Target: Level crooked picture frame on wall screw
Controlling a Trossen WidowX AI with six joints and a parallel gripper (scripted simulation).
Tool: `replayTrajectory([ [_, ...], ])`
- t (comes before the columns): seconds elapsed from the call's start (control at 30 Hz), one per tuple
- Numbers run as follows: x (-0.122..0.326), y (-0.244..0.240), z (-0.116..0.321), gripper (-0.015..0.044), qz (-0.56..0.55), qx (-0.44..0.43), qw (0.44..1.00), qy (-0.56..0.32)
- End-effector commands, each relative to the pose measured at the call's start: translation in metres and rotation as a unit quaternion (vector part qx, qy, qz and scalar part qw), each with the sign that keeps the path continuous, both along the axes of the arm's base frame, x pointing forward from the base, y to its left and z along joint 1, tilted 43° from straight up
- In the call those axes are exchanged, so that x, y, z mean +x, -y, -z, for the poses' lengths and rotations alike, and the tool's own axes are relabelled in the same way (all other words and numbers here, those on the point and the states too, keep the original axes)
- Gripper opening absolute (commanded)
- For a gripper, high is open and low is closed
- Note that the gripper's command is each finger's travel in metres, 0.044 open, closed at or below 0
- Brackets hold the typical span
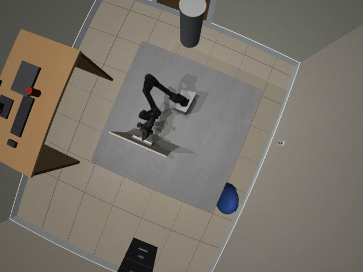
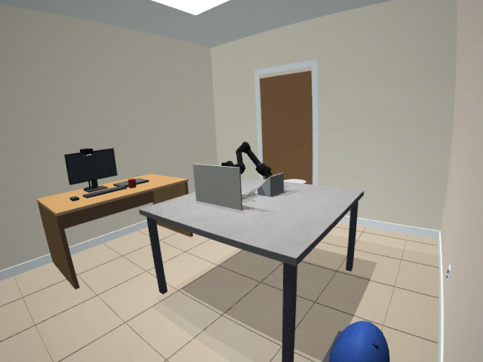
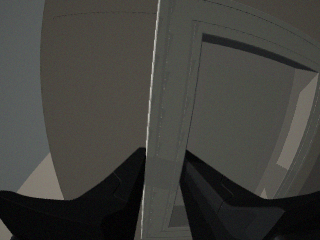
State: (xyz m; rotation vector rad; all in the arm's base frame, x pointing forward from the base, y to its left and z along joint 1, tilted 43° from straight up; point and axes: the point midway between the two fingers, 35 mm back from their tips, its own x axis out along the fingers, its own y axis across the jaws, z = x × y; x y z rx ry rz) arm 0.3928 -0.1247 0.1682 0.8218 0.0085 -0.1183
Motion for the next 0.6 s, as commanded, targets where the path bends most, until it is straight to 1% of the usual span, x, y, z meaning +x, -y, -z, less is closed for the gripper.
replayTrajectory([
  [0.0,0.000,0.000,0.000,0.0053,0.000,-0.002,1.000,0.000],
  [0.27,0.000,0.000,0.000,0.0260,0.000,-0.002,1.000,0.000],
  [0.4,-0.002,0.000,0.000,0.0260,0.000,-0.005,1.000,-0.001],
  [0.47,-0.017,0.001,-0.004,0.0260,-0.002,-0.029,1.000,-0.003],
  [0.57,-0.052,0.000,-0.007,0.0260,-0.005,-0.083,0.997,-0.009],
])
